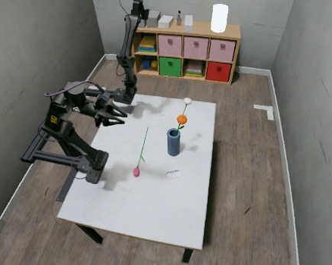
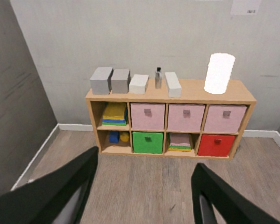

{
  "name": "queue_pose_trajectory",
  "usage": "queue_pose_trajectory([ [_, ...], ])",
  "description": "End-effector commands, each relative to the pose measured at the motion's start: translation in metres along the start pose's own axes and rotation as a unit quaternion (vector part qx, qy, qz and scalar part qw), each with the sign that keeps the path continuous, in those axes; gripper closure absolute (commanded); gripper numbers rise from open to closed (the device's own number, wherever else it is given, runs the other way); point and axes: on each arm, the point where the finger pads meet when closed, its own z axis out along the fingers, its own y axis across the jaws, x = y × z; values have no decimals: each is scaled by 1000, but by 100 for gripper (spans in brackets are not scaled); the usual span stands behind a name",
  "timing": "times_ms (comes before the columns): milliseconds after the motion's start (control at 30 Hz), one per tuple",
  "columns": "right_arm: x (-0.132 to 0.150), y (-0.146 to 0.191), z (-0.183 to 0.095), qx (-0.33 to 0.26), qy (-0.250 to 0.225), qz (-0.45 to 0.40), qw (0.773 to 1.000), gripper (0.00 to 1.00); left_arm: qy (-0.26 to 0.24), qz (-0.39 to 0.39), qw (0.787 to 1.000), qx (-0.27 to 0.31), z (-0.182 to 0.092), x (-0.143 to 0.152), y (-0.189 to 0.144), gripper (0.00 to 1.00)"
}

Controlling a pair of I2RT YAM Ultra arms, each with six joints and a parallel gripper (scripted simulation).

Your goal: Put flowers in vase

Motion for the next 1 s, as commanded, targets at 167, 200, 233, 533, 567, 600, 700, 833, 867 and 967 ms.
queue_pose_trajectory([
  [167, 3, 0, 45, -2, -14, 3, 1000, 70, -5, -4, 1000, 1, 50, 8, 0, 40],
  [200, 6, 0, 53, -2, -12, 3, 1000, 70, -4, -4, 1000, 1, 58, 11, 0, 40],
  [233, 10, 0, 61, -2, -11, 3, 1000, 70, -4, -4, 1000, 1, 64, 14, 1, 40],
  [533, 26, 0, 90, -2, -34, 3, 999, 70, -30, -4, 1000, 4, 90, 28, -1, 40],
  [567, 33, 0, 102, -2, -28, 3, 1000, 70, -24, -4, 1000, 4, 102, 36, -1, 40],
  [600, 40, 0, 112, -2, -25, 3, 1000, 70, -21, -4, 1000, 4, 112, 43, -1, 40],
  [700, 63, 0, 140, -2, -13, 3, 1000, 70, -11, -4, 1000, 3, 139, 65, -1, 40],
  [833, 82, 0, 156, -2, -20, 3, 1000, 70, -12, -4, 1000, 3, 159, 88, -1, 40],
  [867, 87, 0, 160, -2, -22, 3, 1000, 70, -14, -4, 1000, 3, 162, 93, -1, 40],
  [967, 105, 0, 172, -2, -22, 3, 1000, 70, -14, -4, 1000, 3, 174, 110, -1, 40],
])
